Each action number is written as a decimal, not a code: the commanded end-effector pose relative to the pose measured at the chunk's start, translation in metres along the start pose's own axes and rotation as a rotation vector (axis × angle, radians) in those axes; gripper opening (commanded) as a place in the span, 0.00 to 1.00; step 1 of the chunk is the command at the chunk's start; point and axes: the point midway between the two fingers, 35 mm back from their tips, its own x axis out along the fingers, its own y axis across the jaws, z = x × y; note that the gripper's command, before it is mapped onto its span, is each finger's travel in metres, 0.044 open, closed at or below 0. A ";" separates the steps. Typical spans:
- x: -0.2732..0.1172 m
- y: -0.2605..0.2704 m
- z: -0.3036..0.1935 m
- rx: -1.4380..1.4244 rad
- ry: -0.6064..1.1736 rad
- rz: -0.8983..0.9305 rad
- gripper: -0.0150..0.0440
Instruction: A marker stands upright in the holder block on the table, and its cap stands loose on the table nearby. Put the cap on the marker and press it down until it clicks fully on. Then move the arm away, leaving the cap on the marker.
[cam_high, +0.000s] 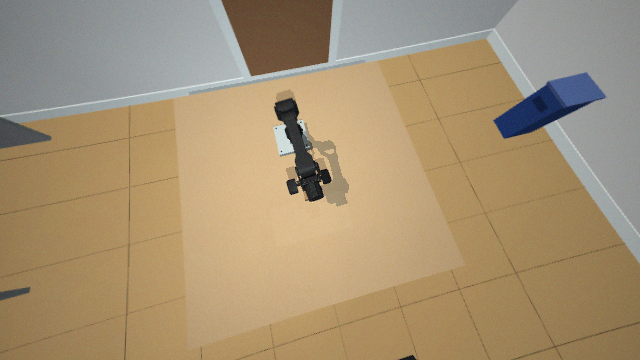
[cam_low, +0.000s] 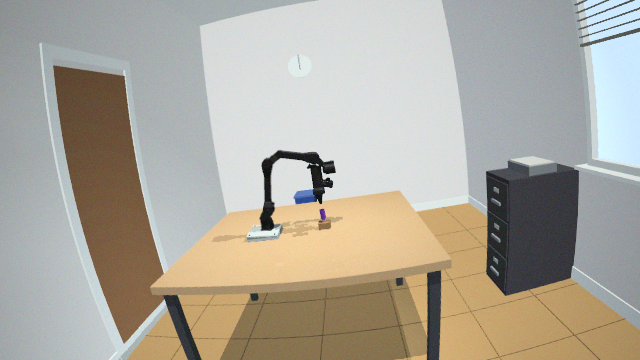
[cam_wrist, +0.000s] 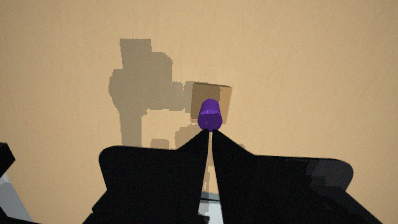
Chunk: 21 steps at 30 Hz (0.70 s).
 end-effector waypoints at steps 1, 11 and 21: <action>0.001 0.000 -0.001 0.066 0.000 -0.003 0.25; 0.008 0.000 -0.001 0.066 0.000 -0.003 0.25; 0.022 0.000 -0.001 0.066 0.000 -0.003 0.25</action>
